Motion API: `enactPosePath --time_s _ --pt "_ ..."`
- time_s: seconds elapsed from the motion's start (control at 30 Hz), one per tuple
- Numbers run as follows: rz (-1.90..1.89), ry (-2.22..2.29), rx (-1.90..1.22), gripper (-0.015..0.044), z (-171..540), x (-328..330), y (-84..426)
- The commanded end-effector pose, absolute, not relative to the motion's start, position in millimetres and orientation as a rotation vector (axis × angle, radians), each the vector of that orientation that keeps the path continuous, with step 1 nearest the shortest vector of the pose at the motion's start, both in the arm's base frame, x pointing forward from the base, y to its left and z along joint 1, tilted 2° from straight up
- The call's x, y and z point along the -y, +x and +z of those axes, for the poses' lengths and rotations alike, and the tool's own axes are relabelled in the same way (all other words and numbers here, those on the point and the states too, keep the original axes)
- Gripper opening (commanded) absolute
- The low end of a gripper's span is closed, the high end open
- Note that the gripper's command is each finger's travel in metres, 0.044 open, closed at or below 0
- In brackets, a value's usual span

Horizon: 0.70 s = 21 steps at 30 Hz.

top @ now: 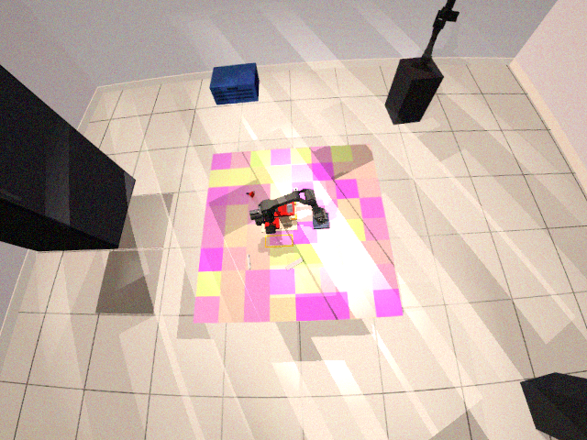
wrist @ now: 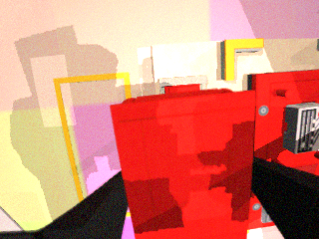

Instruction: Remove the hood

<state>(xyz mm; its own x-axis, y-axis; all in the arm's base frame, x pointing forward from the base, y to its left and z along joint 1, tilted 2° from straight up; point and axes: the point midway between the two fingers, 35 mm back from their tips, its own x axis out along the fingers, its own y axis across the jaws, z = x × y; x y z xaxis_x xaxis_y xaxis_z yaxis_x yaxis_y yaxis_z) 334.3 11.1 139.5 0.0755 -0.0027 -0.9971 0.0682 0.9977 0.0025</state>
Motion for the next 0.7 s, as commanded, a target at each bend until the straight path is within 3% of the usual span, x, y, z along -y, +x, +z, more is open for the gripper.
enactPosePath --time_s 0.0,0.67 --pt "-0.058 0.054 -1.499 0.0 139.1 -23.7 331.4" --pt "-0.058 0.064 -1.499 0.0 140.2 -88.5 315.8"
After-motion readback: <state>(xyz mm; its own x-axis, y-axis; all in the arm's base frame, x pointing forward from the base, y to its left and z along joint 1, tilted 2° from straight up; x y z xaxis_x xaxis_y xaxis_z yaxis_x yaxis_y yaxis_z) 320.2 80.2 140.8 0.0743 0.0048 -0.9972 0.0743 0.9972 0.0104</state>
